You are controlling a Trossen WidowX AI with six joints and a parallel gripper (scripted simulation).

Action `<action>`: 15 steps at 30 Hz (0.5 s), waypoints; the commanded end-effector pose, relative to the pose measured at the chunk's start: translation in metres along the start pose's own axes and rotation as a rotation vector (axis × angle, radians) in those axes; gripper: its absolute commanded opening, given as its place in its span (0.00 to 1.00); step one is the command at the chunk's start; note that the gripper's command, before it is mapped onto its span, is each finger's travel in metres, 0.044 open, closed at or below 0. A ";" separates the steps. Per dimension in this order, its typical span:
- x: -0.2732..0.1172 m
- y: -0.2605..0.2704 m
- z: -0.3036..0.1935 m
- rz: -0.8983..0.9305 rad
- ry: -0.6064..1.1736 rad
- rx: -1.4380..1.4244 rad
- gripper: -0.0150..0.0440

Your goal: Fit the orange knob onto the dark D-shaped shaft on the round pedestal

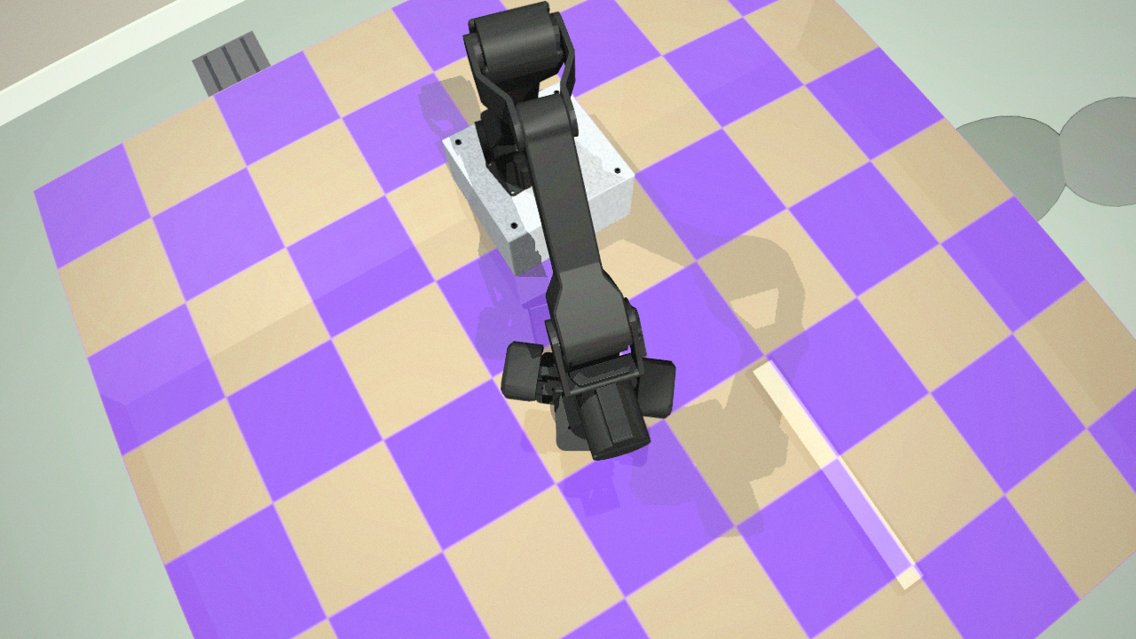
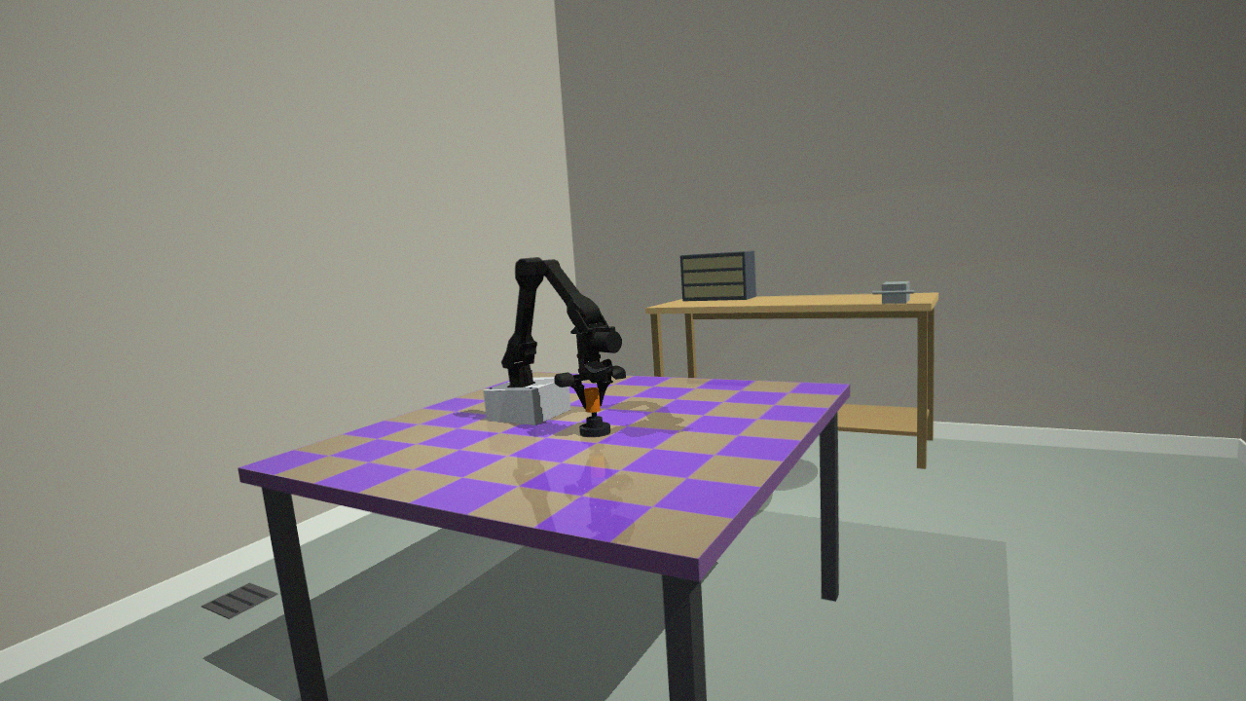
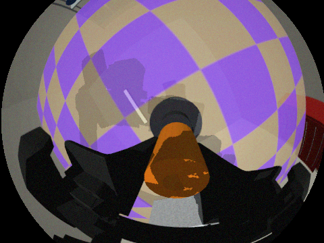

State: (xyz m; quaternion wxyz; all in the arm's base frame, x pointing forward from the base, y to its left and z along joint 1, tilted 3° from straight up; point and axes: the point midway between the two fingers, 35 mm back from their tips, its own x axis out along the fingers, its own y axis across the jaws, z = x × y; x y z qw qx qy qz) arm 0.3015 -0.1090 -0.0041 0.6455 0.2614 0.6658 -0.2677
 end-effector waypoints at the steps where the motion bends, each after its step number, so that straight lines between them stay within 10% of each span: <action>1: 0.000 -0.001 -0.001 -0.001 -0.006 0.050 0.25; 15: 0.001 0.000 0.001 -0.001 -0.006 0.050 0.25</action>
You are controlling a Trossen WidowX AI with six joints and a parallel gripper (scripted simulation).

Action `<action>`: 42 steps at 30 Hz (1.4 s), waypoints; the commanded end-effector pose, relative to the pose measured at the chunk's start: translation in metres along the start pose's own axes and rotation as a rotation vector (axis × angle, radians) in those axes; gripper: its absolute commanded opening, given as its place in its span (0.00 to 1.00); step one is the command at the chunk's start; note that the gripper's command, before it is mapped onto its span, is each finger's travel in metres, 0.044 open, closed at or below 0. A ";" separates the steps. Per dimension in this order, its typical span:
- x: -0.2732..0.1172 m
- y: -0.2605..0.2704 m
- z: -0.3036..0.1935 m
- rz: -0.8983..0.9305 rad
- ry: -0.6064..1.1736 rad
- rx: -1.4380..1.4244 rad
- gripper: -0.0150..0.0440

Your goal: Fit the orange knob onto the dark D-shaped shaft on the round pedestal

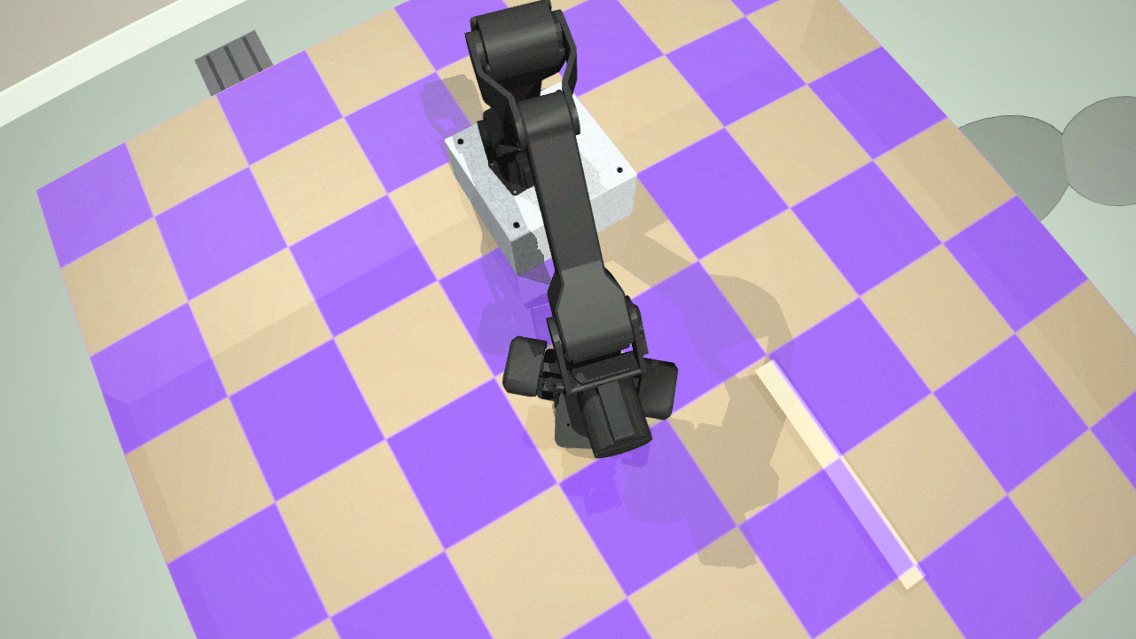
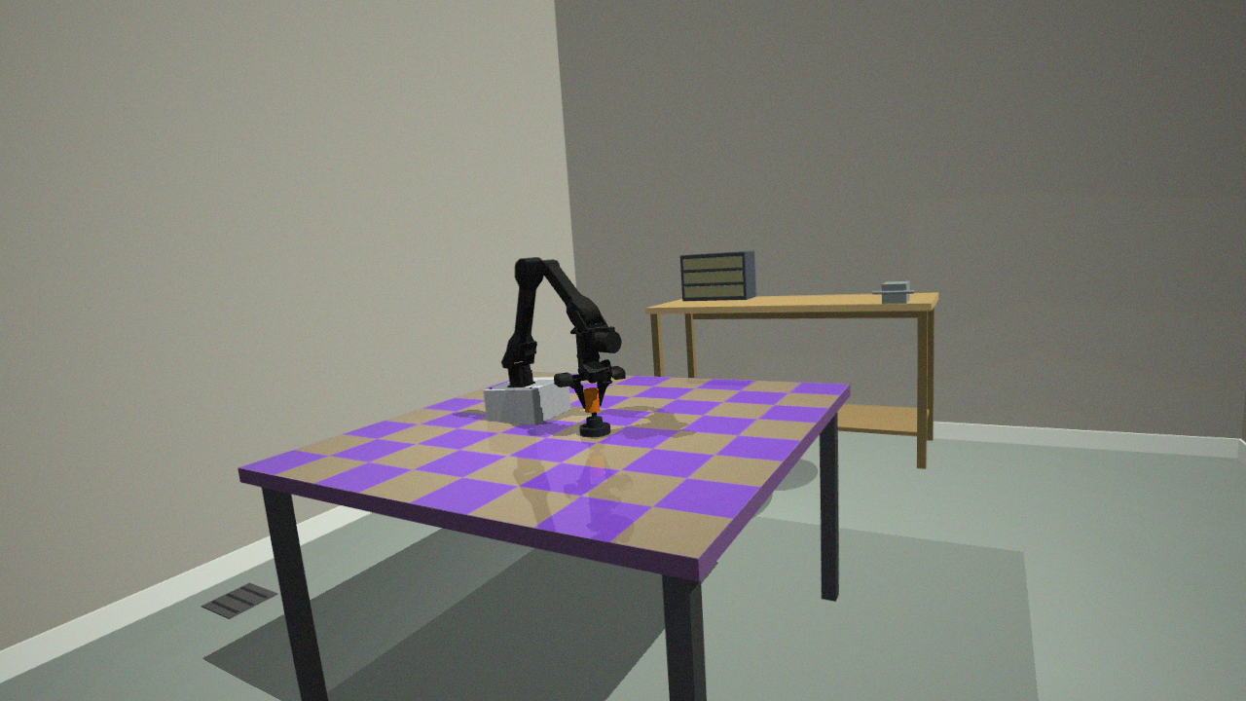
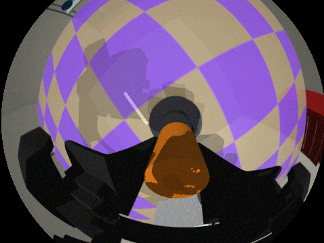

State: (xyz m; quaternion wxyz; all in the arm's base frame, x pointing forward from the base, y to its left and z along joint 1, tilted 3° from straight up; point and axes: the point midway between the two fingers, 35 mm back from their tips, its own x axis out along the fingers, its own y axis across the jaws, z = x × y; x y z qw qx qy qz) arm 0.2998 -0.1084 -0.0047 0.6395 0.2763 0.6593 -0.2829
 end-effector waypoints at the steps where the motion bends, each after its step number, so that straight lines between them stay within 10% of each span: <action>1: 0.000 0.001 0.003 -0.002 -0.006 0.004 0.25; 42: -0.003 0.000 0.000 -0.001 -0.005 0.090 0.25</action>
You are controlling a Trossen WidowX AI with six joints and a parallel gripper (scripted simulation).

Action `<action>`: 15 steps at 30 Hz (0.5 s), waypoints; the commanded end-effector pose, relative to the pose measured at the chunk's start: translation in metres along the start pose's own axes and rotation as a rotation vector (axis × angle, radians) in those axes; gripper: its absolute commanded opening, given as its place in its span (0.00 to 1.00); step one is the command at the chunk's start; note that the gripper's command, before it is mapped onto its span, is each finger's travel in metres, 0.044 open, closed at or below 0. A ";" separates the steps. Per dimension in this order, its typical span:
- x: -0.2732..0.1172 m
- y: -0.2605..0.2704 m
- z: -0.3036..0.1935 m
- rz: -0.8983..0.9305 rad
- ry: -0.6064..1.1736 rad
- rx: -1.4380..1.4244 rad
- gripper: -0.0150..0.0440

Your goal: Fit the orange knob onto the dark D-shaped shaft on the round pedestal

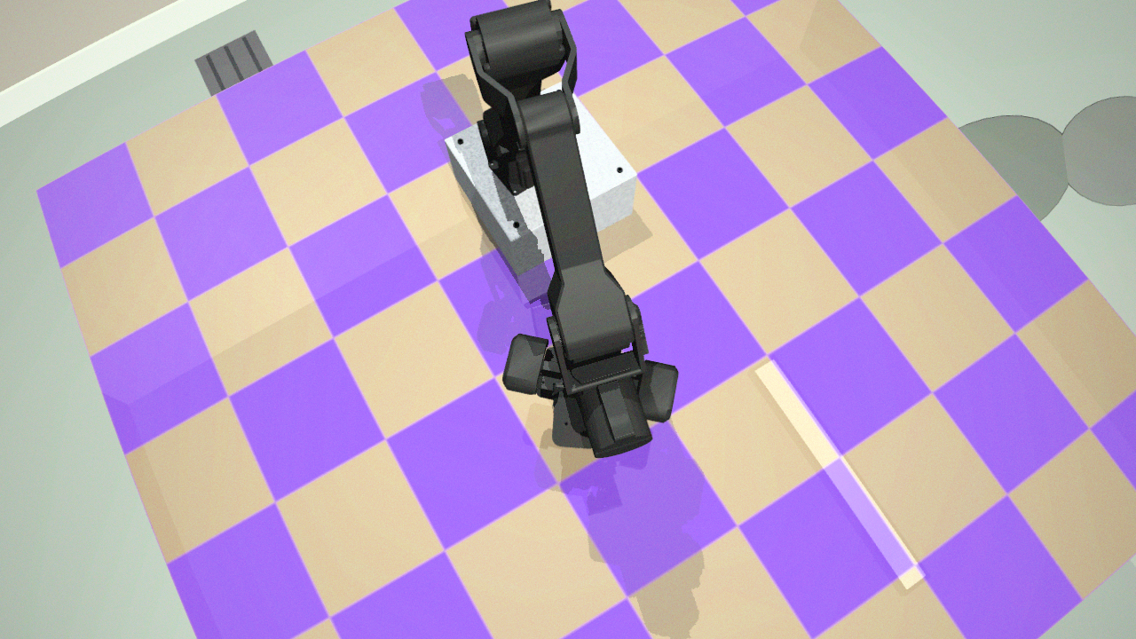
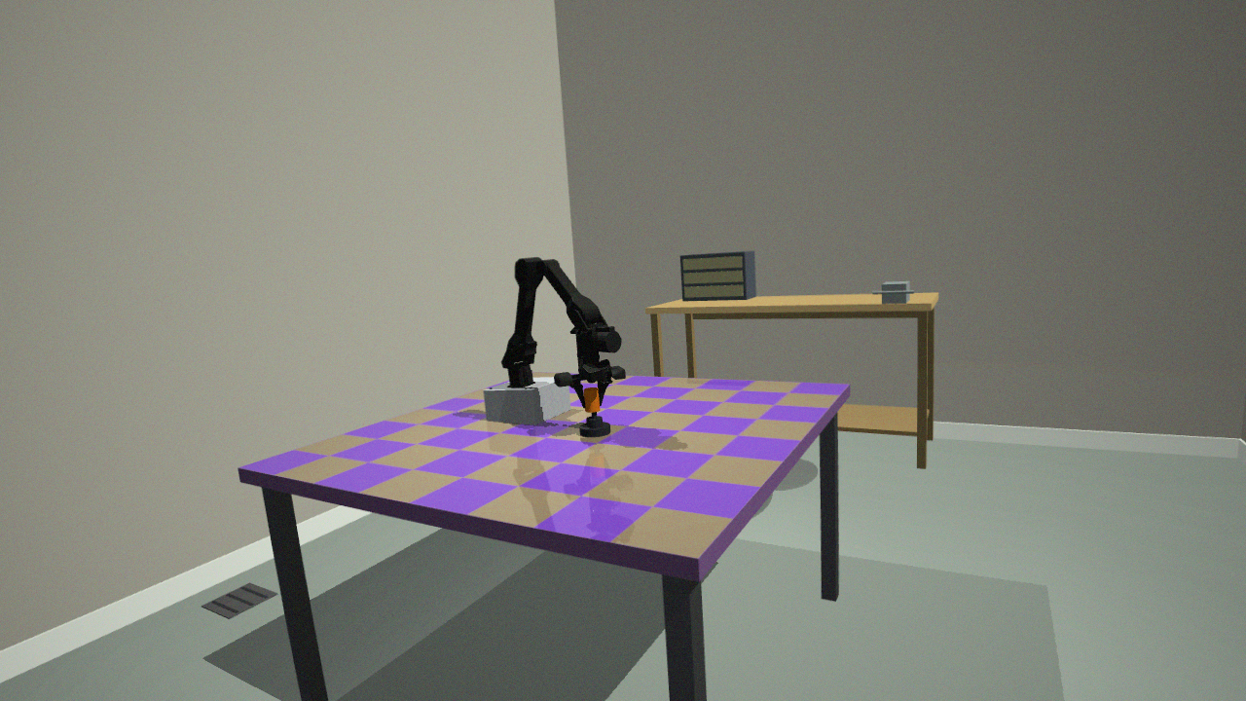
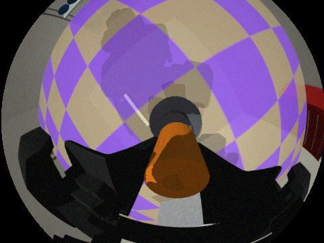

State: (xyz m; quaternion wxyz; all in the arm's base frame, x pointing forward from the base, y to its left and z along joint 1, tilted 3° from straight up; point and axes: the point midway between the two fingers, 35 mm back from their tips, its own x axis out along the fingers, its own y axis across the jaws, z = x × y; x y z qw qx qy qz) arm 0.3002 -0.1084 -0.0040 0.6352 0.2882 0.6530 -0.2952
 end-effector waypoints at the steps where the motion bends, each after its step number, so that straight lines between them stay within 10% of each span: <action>1: -0.002 -0.001 0.000 -0.002 -0.003 0.091 0.25; 15: 0.000 0.003 0.006 -0.002 -0.004 0.176 0.25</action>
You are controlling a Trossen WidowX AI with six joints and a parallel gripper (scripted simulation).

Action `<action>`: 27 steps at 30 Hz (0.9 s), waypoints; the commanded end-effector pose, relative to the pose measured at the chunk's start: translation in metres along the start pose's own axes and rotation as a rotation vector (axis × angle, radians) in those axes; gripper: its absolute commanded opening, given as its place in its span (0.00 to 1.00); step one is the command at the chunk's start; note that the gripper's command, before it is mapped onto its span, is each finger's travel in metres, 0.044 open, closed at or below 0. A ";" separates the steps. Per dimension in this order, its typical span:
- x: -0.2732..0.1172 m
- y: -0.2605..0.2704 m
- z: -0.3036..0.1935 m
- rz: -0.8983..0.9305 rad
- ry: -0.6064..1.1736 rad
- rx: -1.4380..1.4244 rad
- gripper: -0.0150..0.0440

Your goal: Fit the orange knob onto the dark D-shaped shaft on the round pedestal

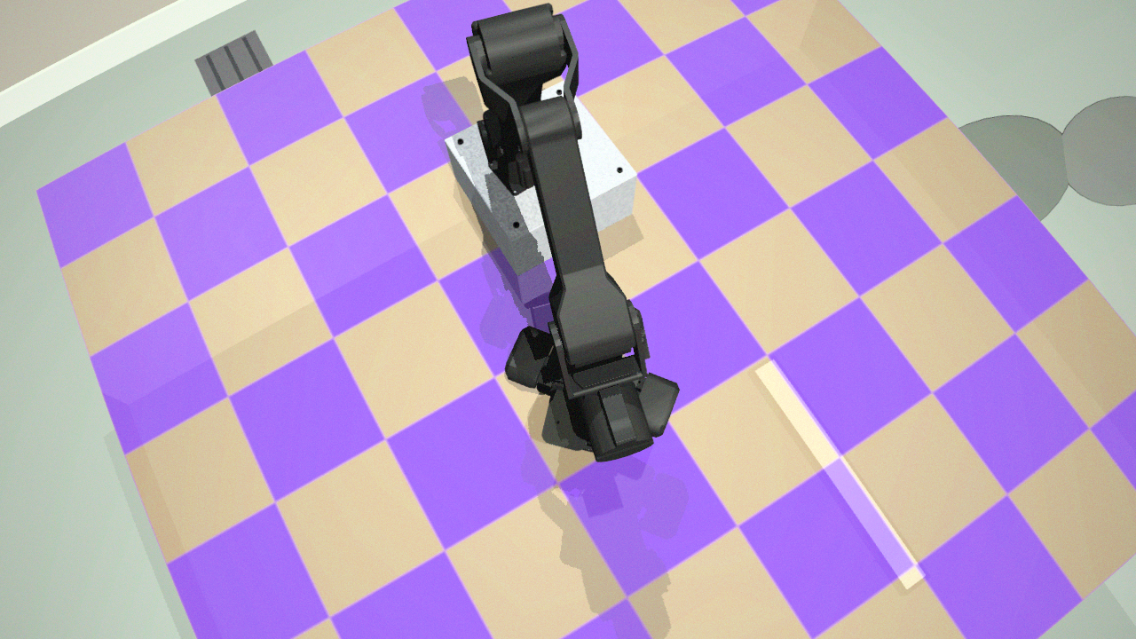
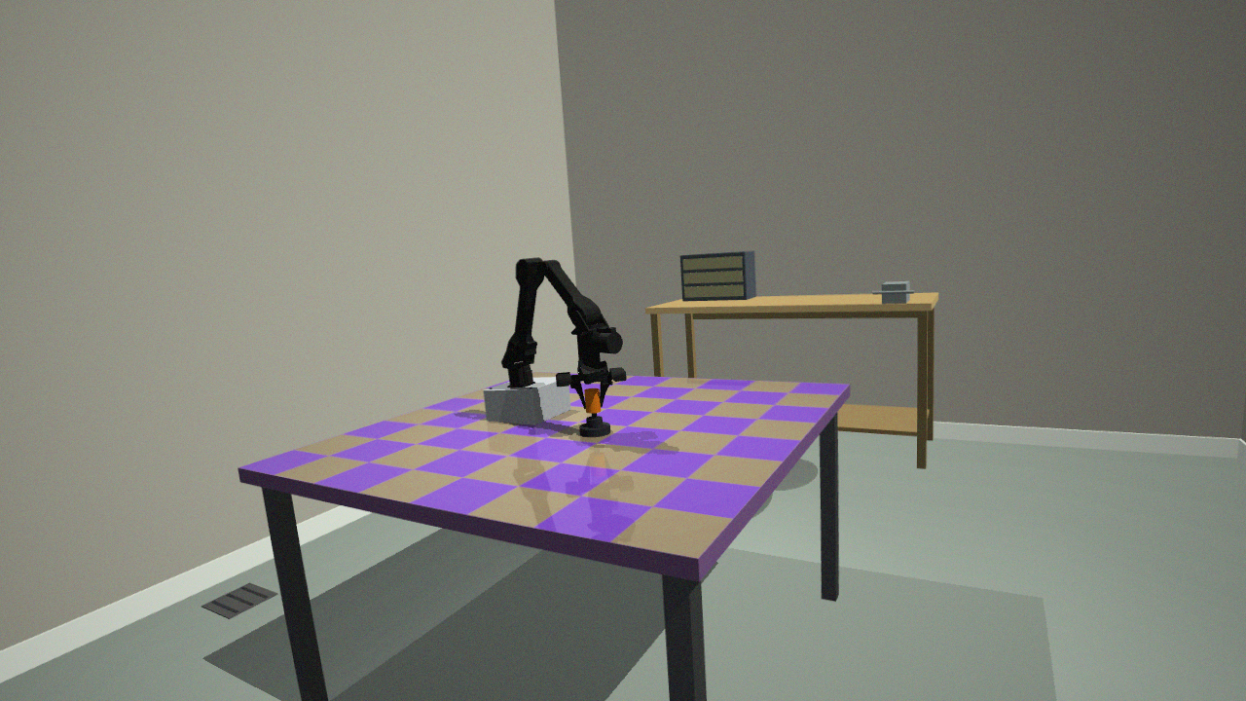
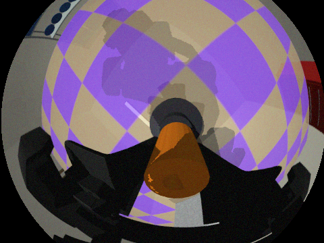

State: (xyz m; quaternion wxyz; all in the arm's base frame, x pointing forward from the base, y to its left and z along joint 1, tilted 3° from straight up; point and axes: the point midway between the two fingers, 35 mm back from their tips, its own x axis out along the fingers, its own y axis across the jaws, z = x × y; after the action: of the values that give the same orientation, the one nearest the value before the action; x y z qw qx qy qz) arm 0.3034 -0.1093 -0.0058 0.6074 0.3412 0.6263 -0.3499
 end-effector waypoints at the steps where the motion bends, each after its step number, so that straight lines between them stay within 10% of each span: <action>1: -0.002 0.002 0.003 0.000 -0.006 0.005 0.25; 27: -0.004 -0.002 -0.001 0.000 -0.006 0.173 0.25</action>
State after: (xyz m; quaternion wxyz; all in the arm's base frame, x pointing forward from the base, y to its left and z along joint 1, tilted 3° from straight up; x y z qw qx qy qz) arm 0.3023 -0.1090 -0.0038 0.5922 0.3684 0.6089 -0.3777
